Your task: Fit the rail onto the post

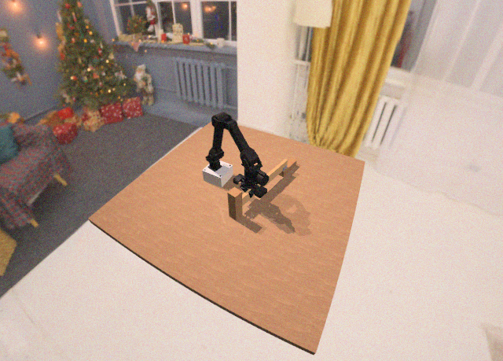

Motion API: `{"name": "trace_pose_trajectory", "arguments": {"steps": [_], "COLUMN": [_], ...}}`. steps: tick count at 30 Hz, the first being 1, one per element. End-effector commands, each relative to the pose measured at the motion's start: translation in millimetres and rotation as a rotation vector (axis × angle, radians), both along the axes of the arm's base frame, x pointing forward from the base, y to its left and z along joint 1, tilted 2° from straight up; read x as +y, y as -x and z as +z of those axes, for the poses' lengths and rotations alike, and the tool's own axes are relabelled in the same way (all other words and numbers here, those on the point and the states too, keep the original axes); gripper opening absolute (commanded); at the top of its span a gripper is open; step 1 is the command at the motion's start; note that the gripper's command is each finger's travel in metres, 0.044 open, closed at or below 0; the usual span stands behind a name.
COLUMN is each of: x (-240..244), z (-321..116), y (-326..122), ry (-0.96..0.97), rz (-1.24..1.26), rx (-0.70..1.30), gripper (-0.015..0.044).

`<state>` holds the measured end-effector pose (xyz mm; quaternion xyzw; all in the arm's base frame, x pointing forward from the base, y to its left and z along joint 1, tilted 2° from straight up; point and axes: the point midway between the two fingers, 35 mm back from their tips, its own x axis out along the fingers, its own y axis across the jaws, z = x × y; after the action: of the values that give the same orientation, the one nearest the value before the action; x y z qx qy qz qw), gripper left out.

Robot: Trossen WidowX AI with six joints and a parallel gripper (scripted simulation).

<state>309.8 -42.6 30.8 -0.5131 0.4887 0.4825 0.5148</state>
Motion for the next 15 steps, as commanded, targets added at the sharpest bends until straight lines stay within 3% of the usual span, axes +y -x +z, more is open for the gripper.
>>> {"name": "trace_pose_trajectory", "arguments": {"steps": [1,15], "x": [-3.8,0.1], "z": [3.2,3.9], "y": [0.0,-0.1], "ry": [0.007,0.006], "rz": [-0.002,-0.002], "rx": [-0.003,-0.003], "gripper": [0.0000,0.0000]}}
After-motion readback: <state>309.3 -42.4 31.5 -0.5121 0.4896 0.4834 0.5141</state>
